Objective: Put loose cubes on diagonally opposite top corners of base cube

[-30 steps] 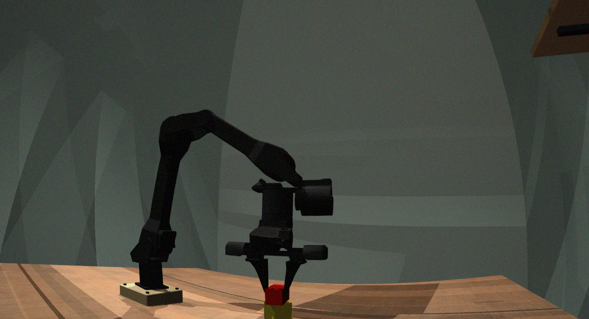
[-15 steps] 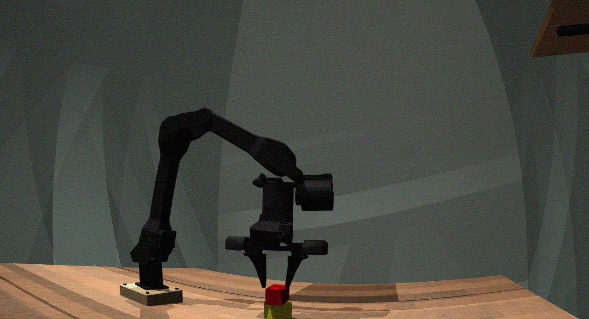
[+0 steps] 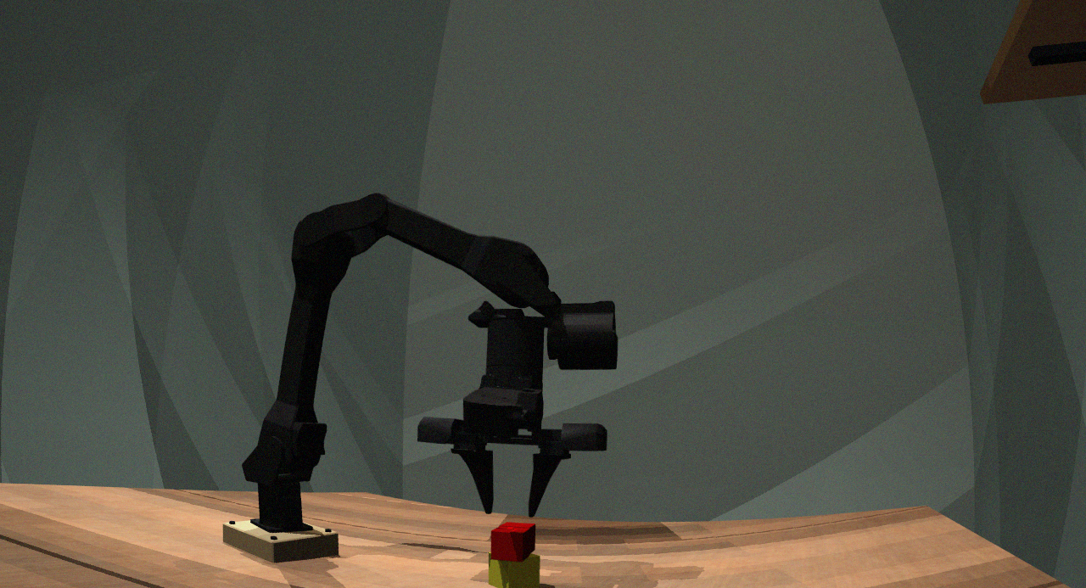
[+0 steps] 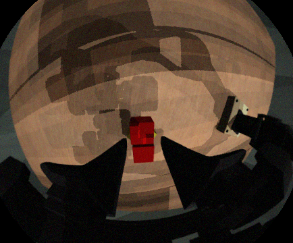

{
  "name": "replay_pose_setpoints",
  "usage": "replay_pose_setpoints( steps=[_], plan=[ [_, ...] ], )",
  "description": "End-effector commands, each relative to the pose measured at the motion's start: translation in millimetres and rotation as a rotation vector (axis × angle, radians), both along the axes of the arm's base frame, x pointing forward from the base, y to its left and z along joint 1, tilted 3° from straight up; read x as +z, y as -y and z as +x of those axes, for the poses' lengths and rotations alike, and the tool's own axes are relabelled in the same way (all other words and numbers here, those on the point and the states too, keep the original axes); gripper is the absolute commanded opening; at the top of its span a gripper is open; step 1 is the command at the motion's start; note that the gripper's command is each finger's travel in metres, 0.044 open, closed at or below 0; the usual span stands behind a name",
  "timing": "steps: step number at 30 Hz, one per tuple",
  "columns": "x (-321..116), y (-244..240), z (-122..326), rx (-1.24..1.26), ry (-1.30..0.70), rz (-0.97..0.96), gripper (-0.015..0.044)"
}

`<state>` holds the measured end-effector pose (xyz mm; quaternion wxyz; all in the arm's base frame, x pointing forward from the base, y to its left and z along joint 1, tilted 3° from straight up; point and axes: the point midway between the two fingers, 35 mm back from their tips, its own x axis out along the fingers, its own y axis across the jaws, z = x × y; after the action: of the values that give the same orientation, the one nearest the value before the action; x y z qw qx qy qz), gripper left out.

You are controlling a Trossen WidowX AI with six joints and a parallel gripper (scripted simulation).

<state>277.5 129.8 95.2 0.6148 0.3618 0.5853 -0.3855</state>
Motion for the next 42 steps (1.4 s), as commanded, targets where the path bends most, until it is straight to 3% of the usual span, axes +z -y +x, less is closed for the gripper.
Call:
replay_pose_setpoints(
  steps=[1, 28, 32, 35, 42],
  plan=[
    [8, -1, 0, -0.004, 0.009, 0.005, 0.0205],
    [36, -2, 0, -0.004, 0.009, 0.005, 0.0205],
    [34, -4, -1, 0.000, 0.003, 0.002, 0.0310],
    [33, -34, -15, 0.000, 0.002, 0.005, 0.0389],
    [31, -116, -75, 0.000, -0.003, 0.011, 0.0400]
  ],
)
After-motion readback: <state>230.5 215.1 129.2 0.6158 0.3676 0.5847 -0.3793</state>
